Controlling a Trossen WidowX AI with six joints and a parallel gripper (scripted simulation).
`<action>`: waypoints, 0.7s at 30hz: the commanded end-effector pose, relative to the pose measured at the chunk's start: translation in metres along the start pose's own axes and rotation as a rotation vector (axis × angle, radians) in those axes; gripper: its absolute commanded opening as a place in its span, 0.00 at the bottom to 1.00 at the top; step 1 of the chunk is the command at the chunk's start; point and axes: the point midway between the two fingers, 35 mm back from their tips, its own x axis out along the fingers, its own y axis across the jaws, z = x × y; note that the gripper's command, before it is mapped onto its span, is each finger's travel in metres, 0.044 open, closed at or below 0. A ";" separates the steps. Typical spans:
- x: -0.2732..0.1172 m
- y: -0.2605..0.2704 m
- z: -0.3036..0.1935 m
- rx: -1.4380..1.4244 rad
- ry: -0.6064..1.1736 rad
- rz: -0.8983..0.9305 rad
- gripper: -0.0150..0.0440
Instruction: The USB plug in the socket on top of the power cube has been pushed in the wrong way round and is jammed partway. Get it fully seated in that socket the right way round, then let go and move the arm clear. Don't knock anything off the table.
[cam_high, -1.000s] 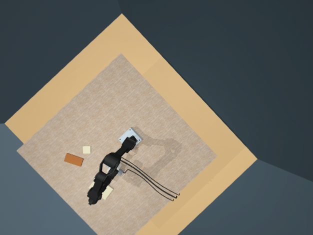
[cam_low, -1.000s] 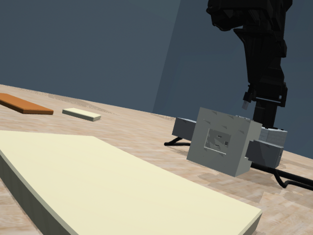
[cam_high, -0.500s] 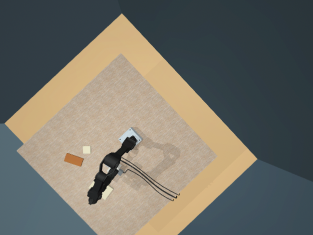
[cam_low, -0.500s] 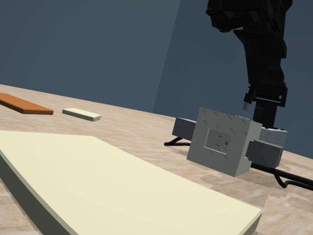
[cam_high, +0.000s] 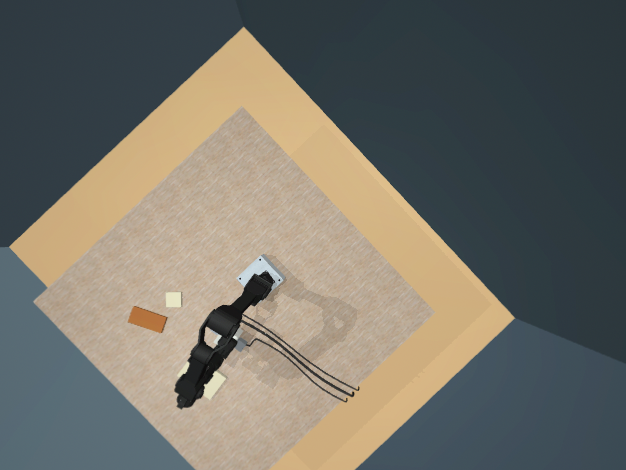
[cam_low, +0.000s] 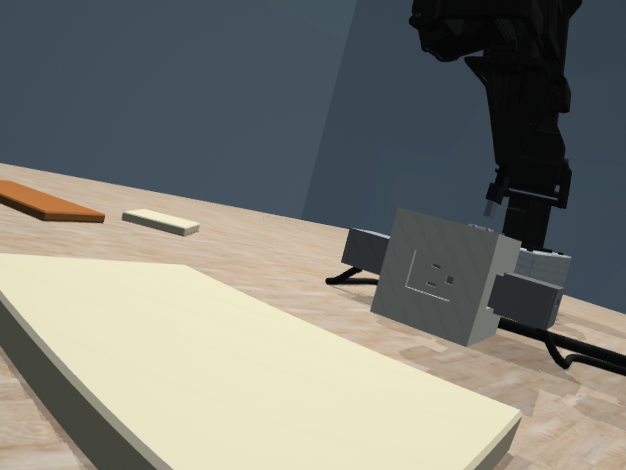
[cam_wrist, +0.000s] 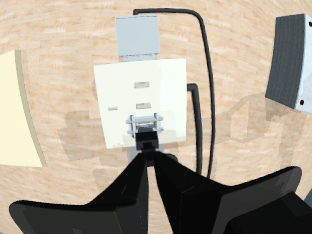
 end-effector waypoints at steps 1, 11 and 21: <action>0.002 0.000 -0.001 -0.003 0.006 -0.005 0.25; 0.004 0.000 -0.001 -0.003 0.007 -0.005 0.25; 0.005 0.000 0.000 -0.003 0.007 -0.005 0.25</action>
